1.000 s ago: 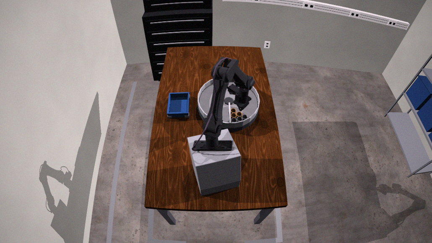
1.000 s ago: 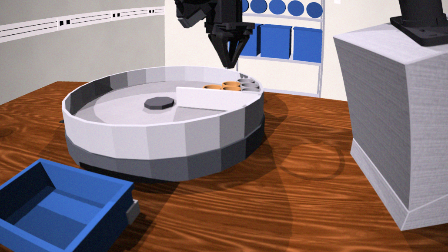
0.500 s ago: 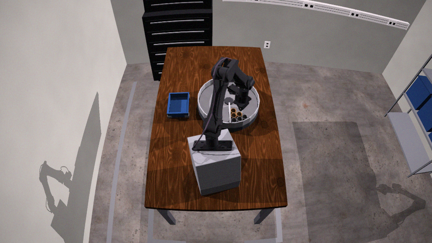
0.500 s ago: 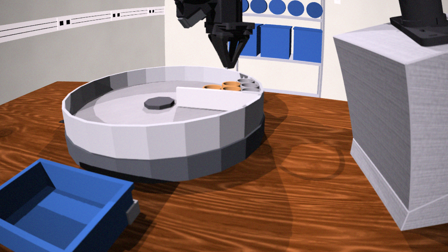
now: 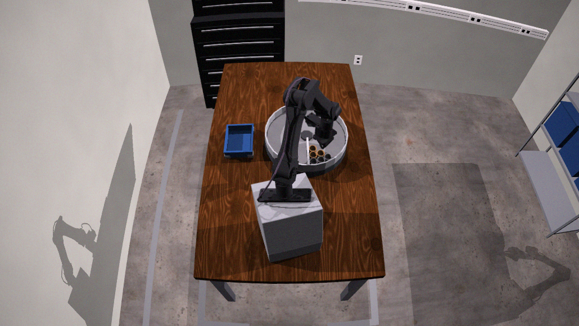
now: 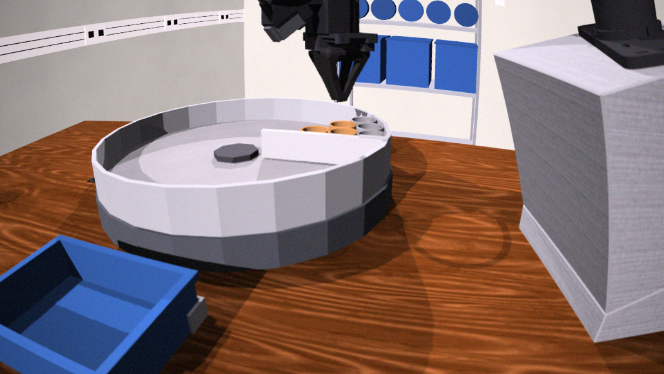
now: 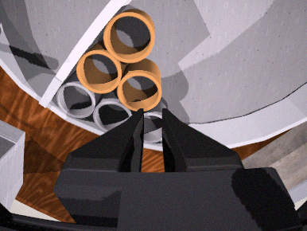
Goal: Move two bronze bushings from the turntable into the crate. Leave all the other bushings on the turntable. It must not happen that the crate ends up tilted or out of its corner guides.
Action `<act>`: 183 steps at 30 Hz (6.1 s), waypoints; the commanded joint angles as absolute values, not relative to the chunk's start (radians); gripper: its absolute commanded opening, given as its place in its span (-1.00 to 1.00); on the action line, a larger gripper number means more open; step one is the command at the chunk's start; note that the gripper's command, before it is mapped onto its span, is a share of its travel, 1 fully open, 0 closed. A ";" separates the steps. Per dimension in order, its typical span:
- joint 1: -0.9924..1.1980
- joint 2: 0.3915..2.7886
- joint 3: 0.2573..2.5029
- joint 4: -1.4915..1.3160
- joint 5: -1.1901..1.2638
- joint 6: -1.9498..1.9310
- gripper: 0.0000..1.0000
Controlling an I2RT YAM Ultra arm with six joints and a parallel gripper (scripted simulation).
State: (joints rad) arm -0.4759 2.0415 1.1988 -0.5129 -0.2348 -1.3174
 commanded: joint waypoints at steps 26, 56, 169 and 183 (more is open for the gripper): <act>-0.474 2.030 1.250 -0.531 -0.243 -1.322 -0.70; -0.473 2.016 1.196 -0.509 -0.243 -1.321 -0.70; -0.475 2.088 1.218 -0.431 -0.238 -1.306 -0.70; -0.476 2.093 1.220 -0.438 -0.239 -1.309 -0.70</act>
